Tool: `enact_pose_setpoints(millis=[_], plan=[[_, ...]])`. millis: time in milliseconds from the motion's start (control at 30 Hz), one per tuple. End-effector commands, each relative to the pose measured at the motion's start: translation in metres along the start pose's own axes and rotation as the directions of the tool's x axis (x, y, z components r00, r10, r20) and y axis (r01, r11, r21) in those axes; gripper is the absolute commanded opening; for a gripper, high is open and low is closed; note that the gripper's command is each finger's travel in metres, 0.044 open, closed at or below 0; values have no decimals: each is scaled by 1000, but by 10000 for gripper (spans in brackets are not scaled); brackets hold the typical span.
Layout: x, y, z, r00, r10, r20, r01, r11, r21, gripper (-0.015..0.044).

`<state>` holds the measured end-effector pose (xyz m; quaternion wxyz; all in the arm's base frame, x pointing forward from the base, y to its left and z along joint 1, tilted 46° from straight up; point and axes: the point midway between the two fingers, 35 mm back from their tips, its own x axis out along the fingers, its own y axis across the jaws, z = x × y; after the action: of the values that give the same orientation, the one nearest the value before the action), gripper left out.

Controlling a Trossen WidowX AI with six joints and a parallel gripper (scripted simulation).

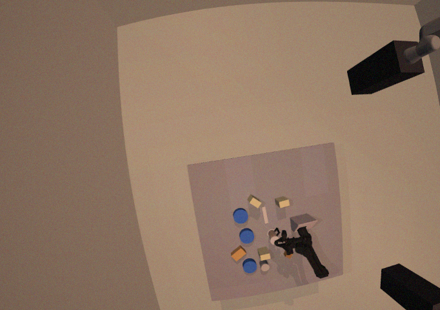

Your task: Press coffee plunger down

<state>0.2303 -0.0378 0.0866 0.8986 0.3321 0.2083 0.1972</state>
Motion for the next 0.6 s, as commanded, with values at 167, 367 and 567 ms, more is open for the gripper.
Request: enact_pose_setpoints(millis=[167, 367, 567], plan=[[9, 1, -11, 1000, 3, -23, -2, 999, 34, 124], [11, 0, -9, 1000, 3, -23, -3, 999, 33, 124], [12, -1, -8, 1000, 4, -23, -3, 999, 33, 124]])
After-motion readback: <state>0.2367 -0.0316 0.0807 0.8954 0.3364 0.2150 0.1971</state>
